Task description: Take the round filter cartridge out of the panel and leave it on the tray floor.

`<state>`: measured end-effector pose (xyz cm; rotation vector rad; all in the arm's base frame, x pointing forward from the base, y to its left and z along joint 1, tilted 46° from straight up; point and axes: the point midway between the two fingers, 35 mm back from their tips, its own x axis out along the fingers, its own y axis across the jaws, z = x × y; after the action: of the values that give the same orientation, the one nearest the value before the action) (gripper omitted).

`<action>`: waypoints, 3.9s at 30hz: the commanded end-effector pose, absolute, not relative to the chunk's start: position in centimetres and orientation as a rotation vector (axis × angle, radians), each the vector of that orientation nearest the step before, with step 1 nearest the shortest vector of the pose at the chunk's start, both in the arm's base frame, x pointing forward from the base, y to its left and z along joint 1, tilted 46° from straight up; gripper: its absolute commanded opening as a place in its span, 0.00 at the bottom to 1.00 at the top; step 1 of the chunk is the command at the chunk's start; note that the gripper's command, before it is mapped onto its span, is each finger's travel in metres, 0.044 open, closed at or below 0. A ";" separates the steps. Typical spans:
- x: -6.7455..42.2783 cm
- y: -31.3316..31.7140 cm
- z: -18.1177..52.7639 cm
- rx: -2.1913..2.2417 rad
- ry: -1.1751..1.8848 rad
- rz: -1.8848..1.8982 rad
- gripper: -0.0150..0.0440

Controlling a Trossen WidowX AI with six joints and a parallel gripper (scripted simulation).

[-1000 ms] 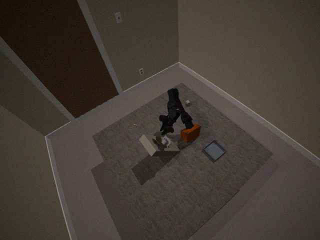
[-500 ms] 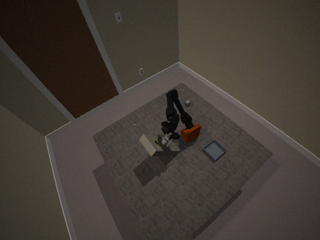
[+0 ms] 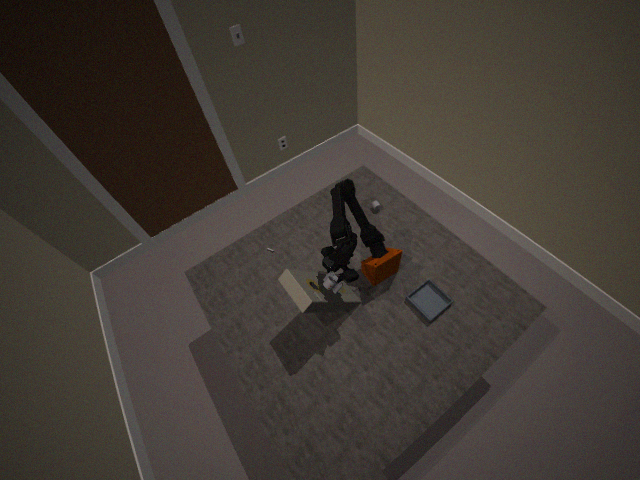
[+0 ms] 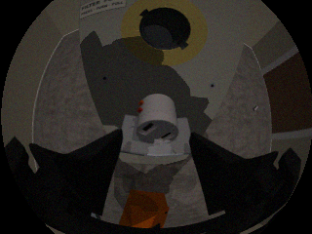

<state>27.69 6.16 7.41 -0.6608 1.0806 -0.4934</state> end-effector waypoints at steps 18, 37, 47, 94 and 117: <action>28.7 3.7 5.3 -0.669 1.087 -0.497 0.77; 28.8 4.0 5.5 -0.660 1.083 -0.494 0.42; 30.4 5.3 6.9 -0.662 1.082 -0.495 0.25; 25.5 19.3 3.1 -0.775 1.220 -0.273 0.25; 14.3 28.0 -5.6 -1.122 1.437 0.597 0.25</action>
<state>14.83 27.69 -5.24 -1.1096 1.4335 0.5467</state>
